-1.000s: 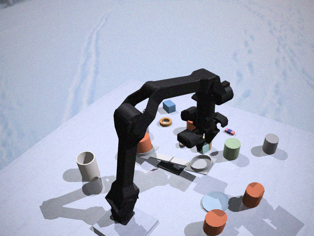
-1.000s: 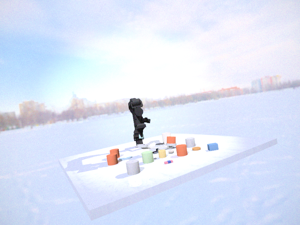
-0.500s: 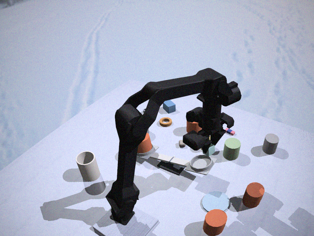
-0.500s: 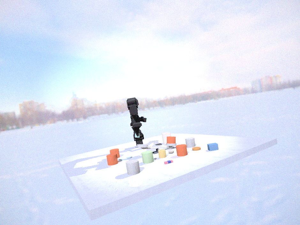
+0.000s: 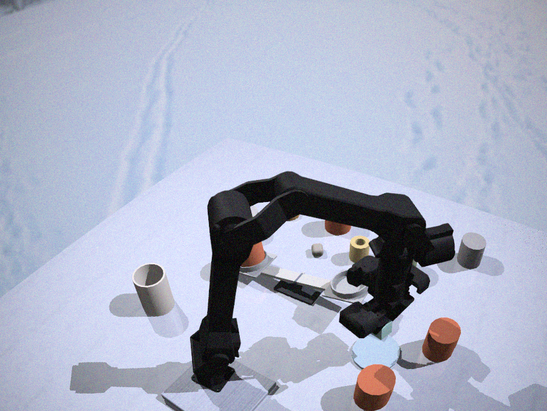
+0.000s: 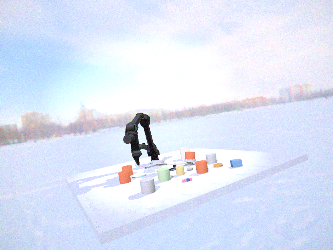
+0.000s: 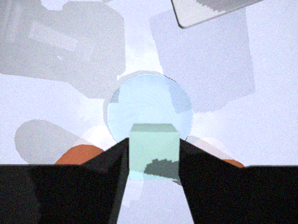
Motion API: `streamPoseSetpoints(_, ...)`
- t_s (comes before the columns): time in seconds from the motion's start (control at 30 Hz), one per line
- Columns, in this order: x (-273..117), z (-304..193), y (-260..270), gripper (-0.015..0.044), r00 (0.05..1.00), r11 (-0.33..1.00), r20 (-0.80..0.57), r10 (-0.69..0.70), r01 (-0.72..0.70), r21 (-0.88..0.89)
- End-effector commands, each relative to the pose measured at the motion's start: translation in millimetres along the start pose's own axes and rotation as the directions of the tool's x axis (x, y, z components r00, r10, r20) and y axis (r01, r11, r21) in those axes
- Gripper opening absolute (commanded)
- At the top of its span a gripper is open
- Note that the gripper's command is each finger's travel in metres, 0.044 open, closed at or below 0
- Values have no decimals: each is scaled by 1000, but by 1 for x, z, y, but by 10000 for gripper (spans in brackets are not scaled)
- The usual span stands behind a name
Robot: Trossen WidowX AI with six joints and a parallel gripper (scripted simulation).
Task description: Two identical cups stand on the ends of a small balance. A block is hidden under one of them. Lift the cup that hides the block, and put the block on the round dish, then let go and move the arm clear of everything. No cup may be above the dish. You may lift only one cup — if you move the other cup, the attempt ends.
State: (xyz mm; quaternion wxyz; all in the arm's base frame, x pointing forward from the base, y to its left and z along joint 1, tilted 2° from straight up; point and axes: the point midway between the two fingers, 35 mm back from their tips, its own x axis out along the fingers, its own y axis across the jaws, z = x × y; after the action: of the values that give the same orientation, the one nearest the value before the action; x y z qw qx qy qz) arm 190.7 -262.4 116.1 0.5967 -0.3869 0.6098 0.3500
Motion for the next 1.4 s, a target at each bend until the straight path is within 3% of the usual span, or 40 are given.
streamPoseSetpoints(0.0,4,-4,3,0,1000,1000,0,-13,13,-15)
streamPoseSetpoints(0.37,44,-4,2,0,1000,1000,0,-13,13,-15)
streamPoseSetpoints(1.03,65,-4,2,0,1000,1000,0,-13,13,-15)
streamPoseSetpoints(1.37,60,-5,1,263,1000,1000,-6,-15,15,-9)
